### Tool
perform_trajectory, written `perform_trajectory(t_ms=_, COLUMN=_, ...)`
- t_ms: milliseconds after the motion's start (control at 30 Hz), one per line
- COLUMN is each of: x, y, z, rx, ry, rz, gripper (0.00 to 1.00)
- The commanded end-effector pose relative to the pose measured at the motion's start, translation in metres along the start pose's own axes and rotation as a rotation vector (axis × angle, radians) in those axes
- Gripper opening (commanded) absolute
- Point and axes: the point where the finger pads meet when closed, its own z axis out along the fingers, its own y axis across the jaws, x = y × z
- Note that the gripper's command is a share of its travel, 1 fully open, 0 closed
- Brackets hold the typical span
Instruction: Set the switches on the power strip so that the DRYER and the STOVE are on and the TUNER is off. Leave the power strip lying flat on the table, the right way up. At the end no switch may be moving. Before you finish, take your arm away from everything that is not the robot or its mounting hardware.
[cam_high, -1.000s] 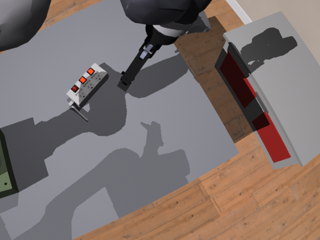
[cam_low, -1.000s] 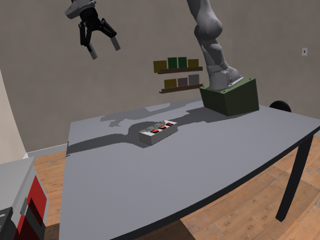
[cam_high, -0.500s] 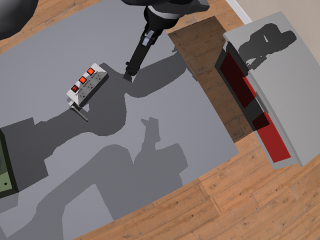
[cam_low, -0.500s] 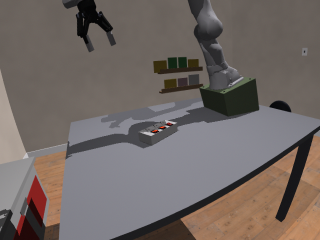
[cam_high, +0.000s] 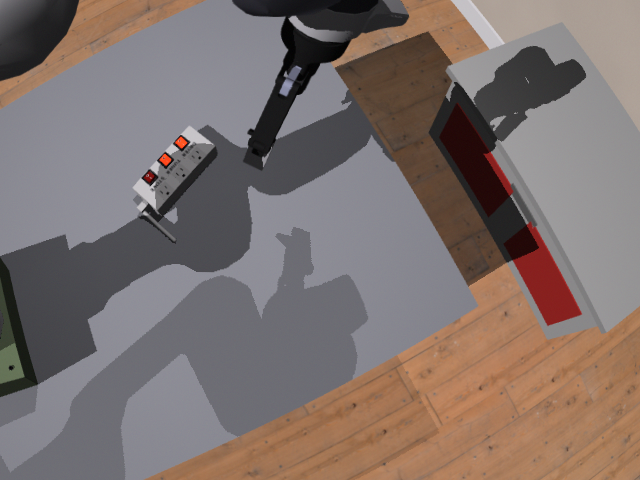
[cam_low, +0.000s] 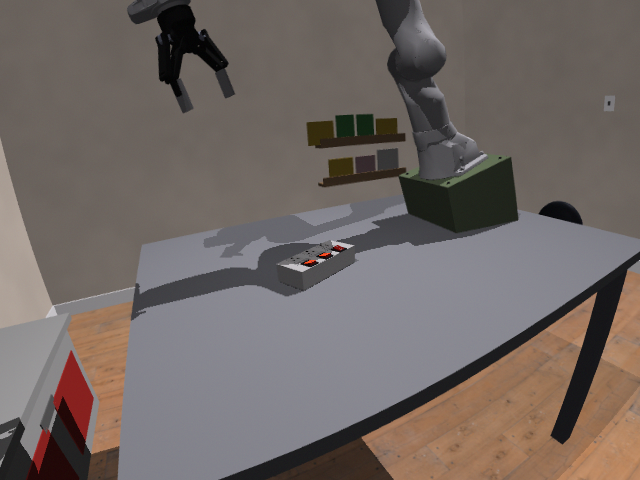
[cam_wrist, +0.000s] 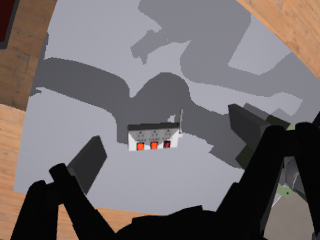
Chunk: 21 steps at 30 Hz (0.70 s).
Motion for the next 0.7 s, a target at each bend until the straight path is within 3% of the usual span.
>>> perform_trajectory(t_ms=0, x=0.004, y=-0.007, z=0.005, rx=0.004, ry=0.027, rz=0.039, gripper=1.00)
perform_trajectory(t_ms=333, x=0.004, y=-0.007, z=0.005, rx=0.004, ry=0.027, rz=0.039, gripper=1.00)
perform_trajectory(t_ms=433, x=-0.011, y=-0.032, z=0.072, rx=-0.026, ry=0.150, rz=0.166, gripper=1.00)
perform_trajectory(t_ms=467, x=-0.011, y=-0.032, z=0.072, rx=-0.026, ry=0.150, rz=0.166, gripper=1.00)
perform_trajectory(t_ms=500, x=-0.020, y=-0.040, z=0.093, rx=-0.024, ry=0.189, rz=0.197, gripper=1.00)
perform_trajectory(t_ms=533, x=-0.020, y=-0.040, z=0.093, rx=-0.024, ry=0.189, rz=0.197, gripper=1.00)
perform_trajectory(t_ms=600, x=-0.043, y=-0.054, z=0.133, rx=-0.010, ry=0.250, rz=0.230, gripper=1.00)
perform_trajectory(t_ms=667, x=-0.043, y=-0.054, z=0.133, rx=-0.010, ry=0.250, rz=0.230, gripper=1.00)
